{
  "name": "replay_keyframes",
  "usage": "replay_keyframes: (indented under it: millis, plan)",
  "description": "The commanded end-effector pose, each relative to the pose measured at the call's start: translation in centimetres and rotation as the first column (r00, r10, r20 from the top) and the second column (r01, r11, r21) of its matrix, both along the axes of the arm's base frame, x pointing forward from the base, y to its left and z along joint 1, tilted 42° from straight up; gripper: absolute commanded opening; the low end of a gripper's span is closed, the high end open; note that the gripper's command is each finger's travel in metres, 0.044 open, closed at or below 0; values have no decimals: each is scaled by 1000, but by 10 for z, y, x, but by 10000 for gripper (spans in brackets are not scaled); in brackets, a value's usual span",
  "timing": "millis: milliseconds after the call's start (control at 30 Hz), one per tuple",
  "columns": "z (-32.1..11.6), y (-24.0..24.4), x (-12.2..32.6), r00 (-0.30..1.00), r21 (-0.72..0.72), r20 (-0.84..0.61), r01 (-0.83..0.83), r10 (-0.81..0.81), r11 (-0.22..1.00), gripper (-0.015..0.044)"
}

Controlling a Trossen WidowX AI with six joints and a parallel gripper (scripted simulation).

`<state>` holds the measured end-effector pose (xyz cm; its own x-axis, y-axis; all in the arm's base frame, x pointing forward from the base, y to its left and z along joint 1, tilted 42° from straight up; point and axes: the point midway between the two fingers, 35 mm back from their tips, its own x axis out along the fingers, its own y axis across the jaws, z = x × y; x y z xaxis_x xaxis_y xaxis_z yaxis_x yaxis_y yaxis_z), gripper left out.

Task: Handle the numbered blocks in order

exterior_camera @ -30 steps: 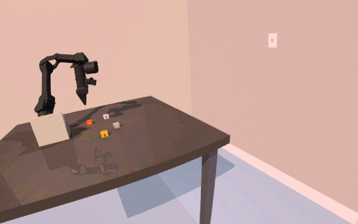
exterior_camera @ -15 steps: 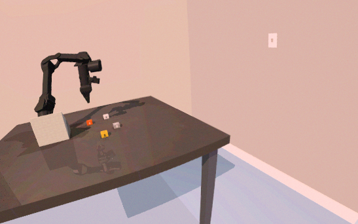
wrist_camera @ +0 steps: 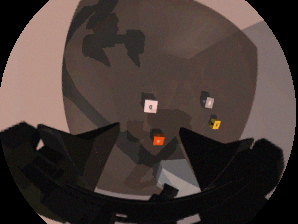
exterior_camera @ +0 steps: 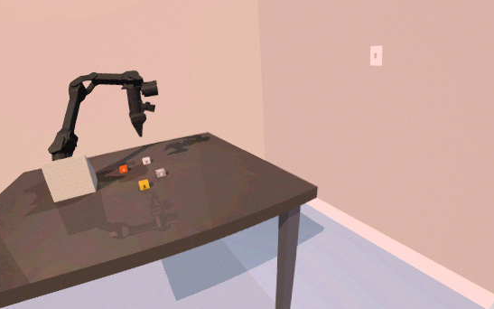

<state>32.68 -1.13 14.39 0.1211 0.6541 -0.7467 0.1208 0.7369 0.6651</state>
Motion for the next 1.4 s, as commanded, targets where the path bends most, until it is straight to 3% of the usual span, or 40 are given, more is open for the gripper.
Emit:
replay_keyframes:
  millis: [0,433,833,1367]
  plan:
    - [0,0,4,1000,5,-5,4,-4,1000,400]
    - [-2,-2,4,1000,4,-5,5,-5,1000,400]
    - [-119,-137,6,1000,-5,-4,5,-5,1000,400]
    - [-123,-141,5,1000,-4,-4,4,-4,1000,400]
